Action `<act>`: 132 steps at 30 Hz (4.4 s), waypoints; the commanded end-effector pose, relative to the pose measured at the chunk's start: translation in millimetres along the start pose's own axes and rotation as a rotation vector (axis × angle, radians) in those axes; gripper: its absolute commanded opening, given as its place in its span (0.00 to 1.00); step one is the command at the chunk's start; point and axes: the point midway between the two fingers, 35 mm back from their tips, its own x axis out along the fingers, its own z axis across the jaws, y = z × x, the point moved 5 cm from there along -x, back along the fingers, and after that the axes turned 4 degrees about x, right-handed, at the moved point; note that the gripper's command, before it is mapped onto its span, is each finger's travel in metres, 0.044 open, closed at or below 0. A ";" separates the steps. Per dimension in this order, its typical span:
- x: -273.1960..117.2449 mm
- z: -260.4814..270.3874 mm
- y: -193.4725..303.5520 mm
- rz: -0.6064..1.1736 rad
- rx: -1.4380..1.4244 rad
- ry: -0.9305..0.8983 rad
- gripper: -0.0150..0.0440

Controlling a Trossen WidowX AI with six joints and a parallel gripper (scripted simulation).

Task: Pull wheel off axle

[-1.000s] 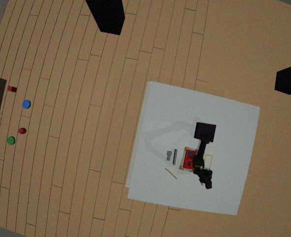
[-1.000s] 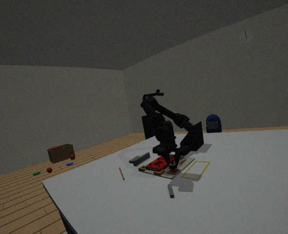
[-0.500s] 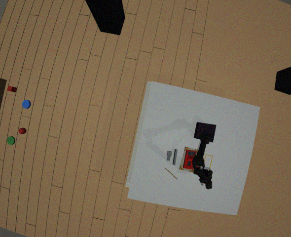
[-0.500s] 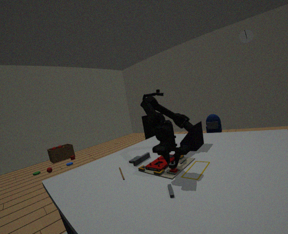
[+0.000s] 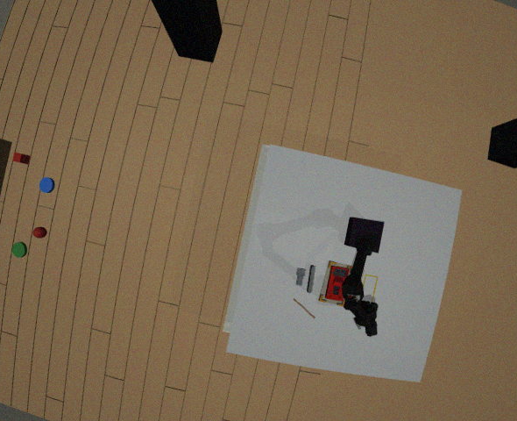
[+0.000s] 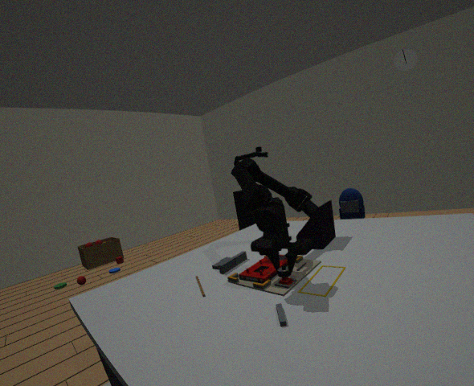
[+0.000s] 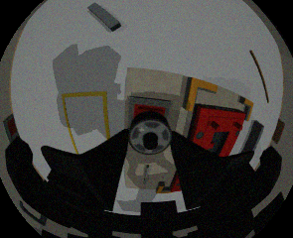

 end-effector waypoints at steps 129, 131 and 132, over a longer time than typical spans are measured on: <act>-49.1 95.1 72.4 -0.014 -0.006 -0.012 0.25; -45.8 95.3 72.0 -0.014 -0.006 -0.012 0.25; -42.3 95.5 71.6 -0.015 -0.006 -0.012 0.25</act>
